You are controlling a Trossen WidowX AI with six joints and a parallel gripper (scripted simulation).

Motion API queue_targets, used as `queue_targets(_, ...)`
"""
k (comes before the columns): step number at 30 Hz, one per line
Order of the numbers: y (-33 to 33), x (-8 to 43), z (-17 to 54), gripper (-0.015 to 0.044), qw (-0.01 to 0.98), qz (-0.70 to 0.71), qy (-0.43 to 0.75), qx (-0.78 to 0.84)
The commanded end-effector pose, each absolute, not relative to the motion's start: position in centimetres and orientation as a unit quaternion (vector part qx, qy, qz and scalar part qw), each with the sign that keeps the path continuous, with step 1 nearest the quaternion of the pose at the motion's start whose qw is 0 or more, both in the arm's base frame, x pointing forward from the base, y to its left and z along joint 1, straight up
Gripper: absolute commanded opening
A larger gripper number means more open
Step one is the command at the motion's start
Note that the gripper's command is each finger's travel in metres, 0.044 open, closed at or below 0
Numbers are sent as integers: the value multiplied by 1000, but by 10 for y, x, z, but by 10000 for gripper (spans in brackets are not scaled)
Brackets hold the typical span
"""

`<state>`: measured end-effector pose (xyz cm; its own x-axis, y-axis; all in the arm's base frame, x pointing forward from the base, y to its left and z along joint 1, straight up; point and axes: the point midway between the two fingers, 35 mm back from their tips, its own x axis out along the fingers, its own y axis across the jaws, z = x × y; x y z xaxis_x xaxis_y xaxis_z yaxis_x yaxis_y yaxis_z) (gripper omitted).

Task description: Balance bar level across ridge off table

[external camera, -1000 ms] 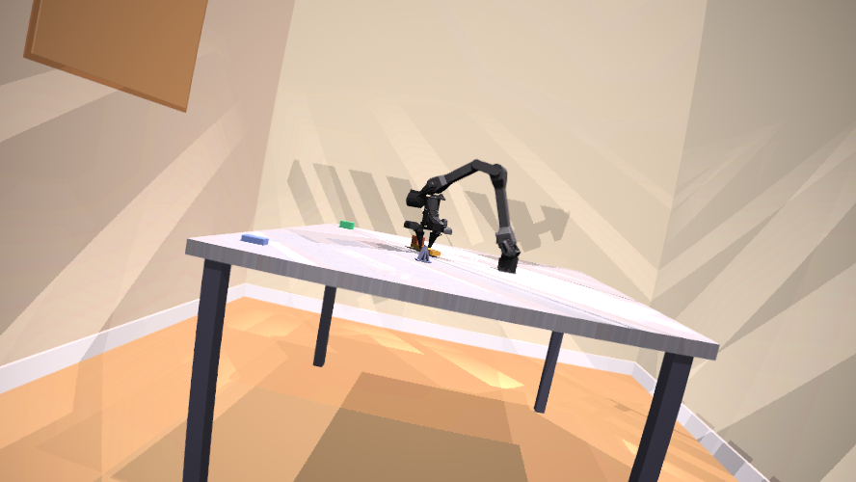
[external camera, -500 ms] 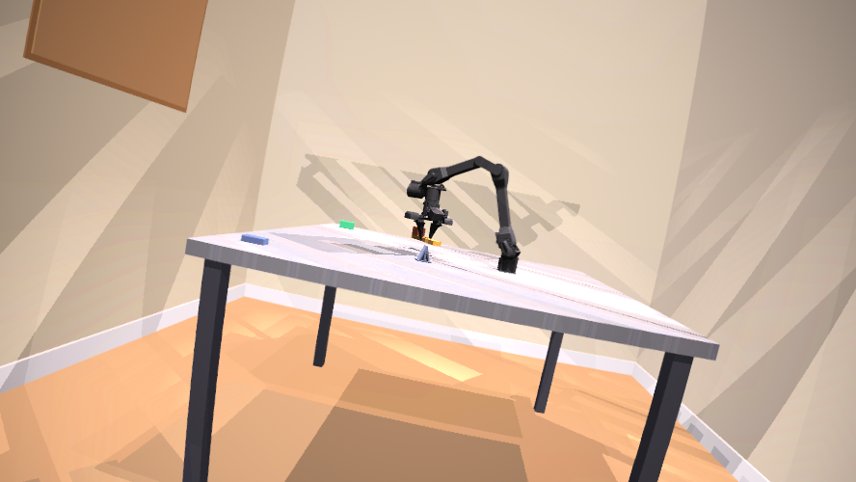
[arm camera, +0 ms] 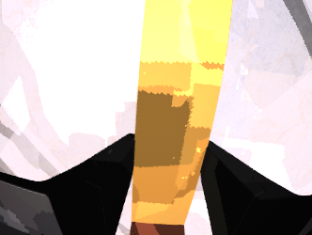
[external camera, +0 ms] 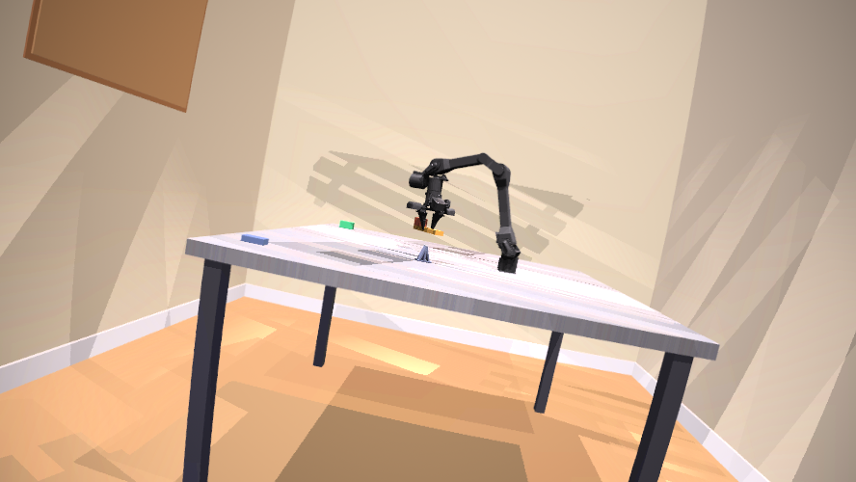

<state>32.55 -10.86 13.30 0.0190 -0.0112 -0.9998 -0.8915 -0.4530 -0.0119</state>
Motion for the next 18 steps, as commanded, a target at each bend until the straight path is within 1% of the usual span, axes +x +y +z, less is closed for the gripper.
queue_targets(1, -108, 325, 147, 0, 371, 591, 366, -616)
queue_targets(8, -105, 324, 156, 0, 376, 588, 370, -613)
queue_targets(18, -68, 335, 156, 0, 439, 547, 428, -570)
